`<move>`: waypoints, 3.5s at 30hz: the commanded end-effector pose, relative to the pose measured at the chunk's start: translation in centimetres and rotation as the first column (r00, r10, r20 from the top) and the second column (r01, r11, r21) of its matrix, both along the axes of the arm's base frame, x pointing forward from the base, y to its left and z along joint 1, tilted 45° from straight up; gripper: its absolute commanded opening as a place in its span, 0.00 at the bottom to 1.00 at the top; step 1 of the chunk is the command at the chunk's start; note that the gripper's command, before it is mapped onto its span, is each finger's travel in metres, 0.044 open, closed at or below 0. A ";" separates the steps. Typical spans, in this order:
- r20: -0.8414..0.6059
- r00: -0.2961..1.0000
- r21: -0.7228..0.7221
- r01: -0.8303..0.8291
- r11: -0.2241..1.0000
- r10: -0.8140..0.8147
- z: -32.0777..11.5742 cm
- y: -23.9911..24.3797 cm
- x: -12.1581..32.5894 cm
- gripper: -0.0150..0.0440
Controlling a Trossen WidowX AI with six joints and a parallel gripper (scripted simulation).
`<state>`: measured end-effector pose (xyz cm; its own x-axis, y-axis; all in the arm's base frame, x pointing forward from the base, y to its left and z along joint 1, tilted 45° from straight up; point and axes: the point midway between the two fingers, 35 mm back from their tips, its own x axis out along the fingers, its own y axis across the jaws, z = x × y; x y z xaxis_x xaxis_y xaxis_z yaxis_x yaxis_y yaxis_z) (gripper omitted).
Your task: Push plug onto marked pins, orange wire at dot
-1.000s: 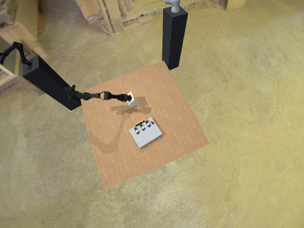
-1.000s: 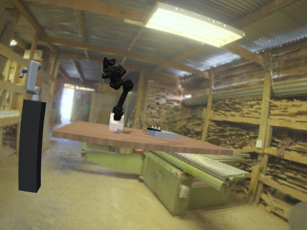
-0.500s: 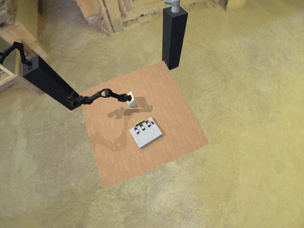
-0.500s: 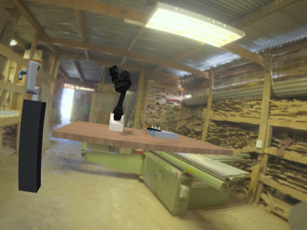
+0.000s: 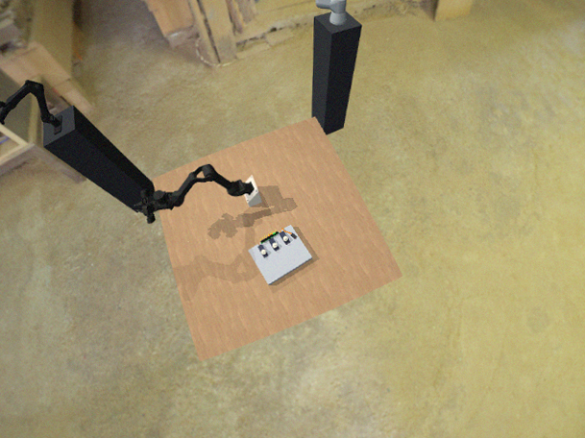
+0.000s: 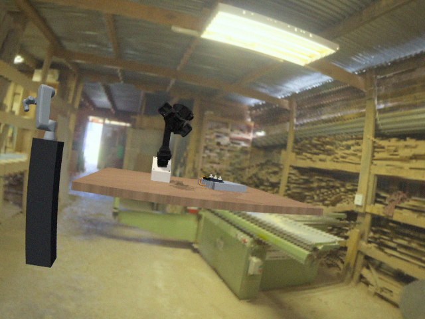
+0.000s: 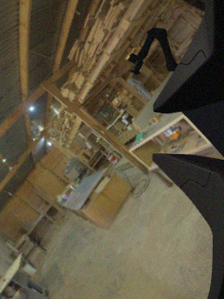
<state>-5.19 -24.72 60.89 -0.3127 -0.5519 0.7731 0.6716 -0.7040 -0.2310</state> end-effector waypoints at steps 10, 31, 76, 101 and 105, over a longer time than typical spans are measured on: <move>0.027 0.951 0.085 -0.309 0.947 0.308 -2.8 -1.8 6.3 0.45; 0.183 0.555 0.256 -0.824 0.505 0.812 -10.4 -0.2 21.1 0.45; 0.707 -0.229 0.491 -0.522 -0.697 0.669 -30.7 24.9 39.5 0.45; 0.526 0.394 0.831 -0.046 -0.555 0.754 -48.4 28.3 47.4 0.45; 0.432 0.459 0.860 0.052 -0.508 0.777 -51.4 28.8 47.6 0.45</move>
<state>42.24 3.73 11.46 0.5765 -0.2159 -0.7881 0.0754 0.9744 -0.2117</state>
